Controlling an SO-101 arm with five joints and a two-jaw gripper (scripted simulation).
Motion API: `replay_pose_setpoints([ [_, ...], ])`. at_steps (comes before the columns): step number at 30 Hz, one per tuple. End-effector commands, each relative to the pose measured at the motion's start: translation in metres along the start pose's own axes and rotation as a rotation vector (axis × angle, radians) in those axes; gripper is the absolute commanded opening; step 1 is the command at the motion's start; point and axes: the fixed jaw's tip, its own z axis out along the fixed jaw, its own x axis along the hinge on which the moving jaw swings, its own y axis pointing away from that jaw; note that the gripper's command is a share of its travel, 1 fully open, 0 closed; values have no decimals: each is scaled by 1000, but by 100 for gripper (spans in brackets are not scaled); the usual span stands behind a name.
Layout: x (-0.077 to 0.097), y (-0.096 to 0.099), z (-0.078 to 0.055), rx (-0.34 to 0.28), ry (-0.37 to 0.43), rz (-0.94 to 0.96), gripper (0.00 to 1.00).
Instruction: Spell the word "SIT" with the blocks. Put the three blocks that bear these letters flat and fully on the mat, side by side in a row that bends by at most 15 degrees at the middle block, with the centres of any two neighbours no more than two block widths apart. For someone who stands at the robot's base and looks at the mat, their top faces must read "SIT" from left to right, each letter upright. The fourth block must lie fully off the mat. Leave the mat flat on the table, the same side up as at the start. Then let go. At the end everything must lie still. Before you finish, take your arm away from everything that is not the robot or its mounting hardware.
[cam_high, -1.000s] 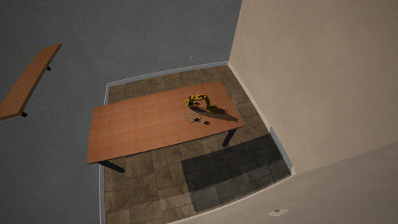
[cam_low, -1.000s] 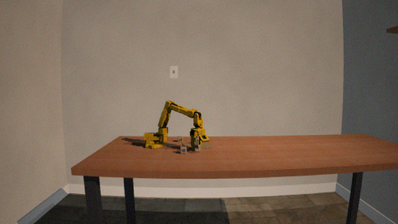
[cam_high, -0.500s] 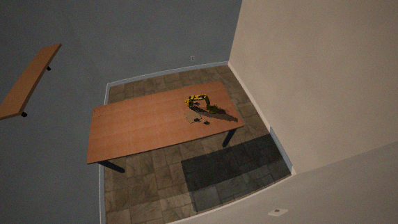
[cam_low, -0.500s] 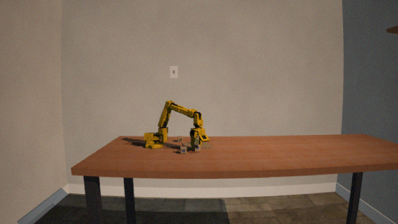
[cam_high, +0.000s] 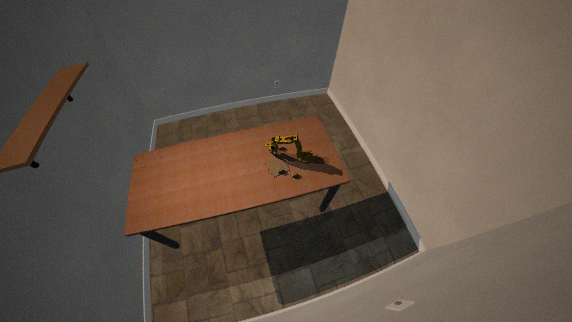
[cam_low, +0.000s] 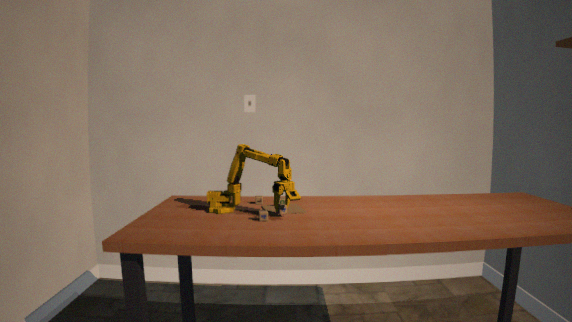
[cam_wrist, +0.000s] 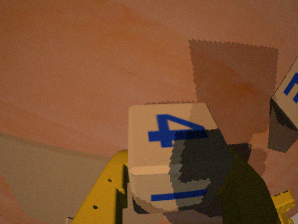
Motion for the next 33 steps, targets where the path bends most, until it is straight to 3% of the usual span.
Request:
replay_pose_setpoints([
  [1,-9,6,-28,-51,-63,0,0],
  [14,-6,4,-52,-51,-63,0,0],
  [33,-4,5,-53,-50,-64,-43,0],
])
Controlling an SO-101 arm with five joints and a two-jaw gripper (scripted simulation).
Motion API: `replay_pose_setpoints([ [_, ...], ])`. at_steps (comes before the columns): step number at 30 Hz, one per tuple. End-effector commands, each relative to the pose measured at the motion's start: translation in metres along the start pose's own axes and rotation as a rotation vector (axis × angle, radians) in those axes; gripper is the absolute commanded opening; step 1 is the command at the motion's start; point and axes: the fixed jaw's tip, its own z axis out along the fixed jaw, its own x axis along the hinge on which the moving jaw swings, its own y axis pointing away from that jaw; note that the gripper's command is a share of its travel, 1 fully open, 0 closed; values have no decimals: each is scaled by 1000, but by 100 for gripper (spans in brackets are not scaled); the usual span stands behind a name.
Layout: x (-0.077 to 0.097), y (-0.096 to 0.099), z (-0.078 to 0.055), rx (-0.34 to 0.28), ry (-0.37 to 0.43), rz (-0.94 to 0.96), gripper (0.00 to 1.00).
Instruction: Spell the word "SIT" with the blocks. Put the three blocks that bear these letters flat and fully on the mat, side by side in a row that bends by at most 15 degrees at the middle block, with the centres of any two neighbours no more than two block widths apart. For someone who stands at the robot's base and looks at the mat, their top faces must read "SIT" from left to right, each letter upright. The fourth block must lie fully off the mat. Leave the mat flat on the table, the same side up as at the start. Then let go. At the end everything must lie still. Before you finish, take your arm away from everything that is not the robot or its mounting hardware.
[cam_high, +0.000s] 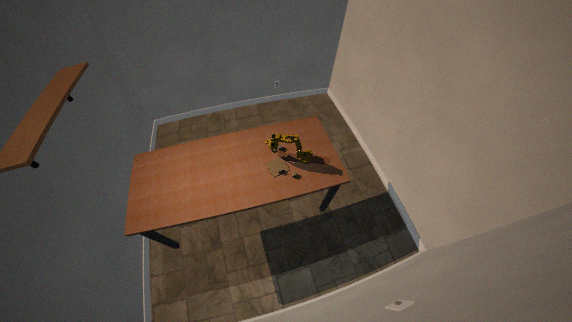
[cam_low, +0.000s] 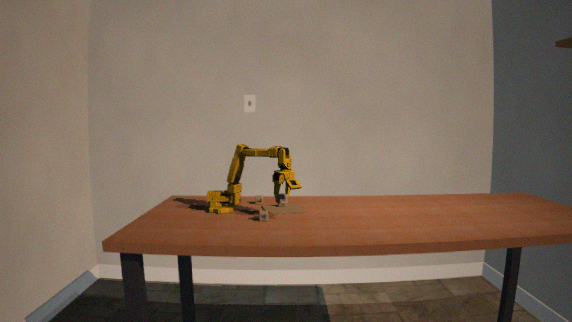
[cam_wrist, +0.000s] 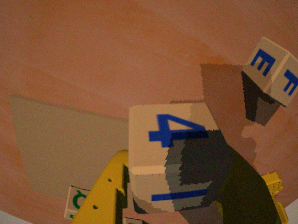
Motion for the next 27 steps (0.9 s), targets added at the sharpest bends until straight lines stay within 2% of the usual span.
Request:
replay_pose_setpoints([
  [1,-4,5,-16,-49,-63,-33,0],
  [11,1,8,-15,-46,-66,-160,0],
  [19,10,14,-15,-41,-69,-376,0],
  [21,10,14,-15,-41,-69,-376,0],
  [27,19,18,-14,-36,-73,-593,0],
])
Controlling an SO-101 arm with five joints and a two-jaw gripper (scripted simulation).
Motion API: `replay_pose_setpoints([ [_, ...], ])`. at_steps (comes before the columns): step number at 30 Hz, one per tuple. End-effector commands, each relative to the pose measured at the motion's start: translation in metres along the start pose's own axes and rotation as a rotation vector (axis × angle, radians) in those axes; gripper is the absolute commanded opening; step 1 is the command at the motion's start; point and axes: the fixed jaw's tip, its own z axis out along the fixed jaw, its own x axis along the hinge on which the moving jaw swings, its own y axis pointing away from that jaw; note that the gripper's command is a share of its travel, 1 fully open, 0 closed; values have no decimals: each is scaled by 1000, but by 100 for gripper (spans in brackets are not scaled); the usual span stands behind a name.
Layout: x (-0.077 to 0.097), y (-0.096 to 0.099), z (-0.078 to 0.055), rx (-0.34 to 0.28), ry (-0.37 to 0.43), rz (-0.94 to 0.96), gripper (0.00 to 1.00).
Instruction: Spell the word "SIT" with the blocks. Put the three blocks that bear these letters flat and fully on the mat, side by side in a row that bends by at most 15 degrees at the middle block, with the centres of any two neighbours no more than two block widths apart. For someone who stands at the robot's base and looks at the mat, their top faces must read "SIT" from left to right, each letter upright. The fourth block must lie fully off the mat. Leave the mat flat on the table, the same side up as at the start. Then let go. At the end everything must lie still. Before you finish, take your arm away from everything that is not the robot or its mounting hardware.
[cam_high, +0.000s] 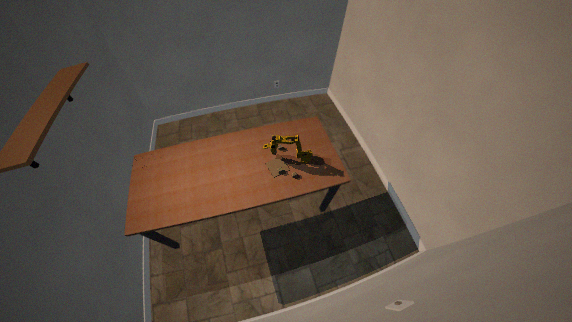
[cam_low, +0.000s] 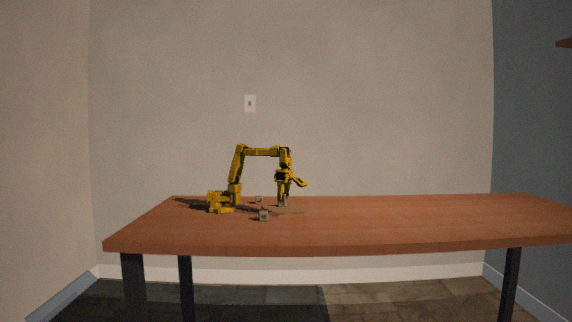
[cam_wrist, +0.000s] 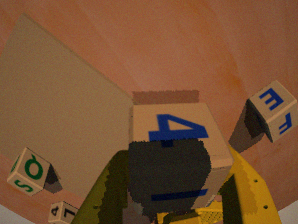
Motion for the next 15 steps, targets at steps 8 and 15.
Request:
replay_pose_setpoints([
  [8,6,18,-13,-9,-82,-453,0],
  [15,13,25,-12,-2,-83,-690,0],
])
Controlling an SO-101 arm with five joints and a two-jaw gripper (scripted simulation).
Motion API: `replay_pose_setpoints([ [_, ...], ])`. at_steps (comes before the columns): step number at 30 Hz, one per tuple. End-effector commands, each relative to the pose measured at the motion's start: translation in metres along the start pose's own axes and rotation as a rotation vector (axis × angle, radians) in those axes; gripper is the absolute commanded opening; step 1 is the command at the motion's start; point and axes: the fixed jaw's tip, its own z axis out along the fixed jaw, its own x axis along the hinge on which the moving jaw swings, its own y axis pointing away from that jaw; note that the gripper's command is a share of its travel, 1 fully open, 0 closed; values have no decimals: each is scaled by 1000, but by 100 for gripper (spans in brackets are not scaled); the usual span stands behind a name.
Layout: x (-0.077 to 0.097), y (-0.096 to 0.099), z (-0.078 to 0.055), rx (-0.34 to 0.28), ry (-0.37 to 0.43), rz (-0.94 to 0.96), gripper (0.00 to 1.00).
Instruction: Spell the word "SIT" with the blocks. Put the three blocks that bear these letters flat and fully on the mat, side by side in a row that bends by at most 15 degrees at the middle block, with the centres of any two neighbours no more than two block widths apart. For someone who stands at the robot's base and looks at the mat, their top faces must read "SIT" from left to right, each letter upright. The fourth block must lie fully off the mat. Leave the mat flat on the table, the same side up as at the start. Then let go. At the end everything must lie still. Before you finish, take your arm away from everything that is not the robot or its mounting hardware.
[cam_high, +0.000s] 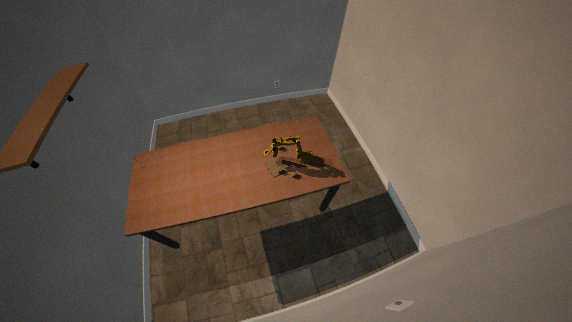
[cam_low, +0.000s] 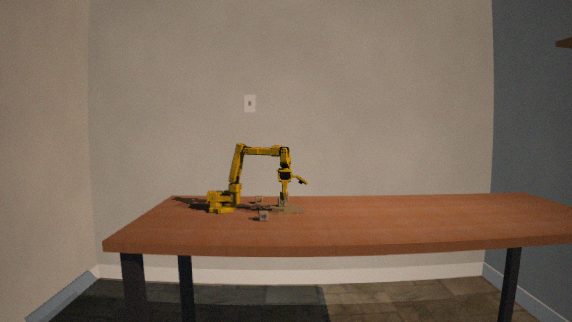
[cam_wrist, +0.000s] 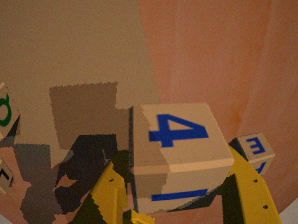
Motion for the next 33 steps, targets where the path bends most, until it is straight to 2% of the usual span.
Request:
replay_pose_setpoints([
  [1,-5,6,-13,20,-78,-177,0],
  [11,0,24,-11,34,-75,-659,0],
  [13,0,24,-11,34,-75,-659,0],
  [28,7,44,-9,51,-69,-1268,0],
  [33,8,46,-9,54,-68,-1359,0],
])
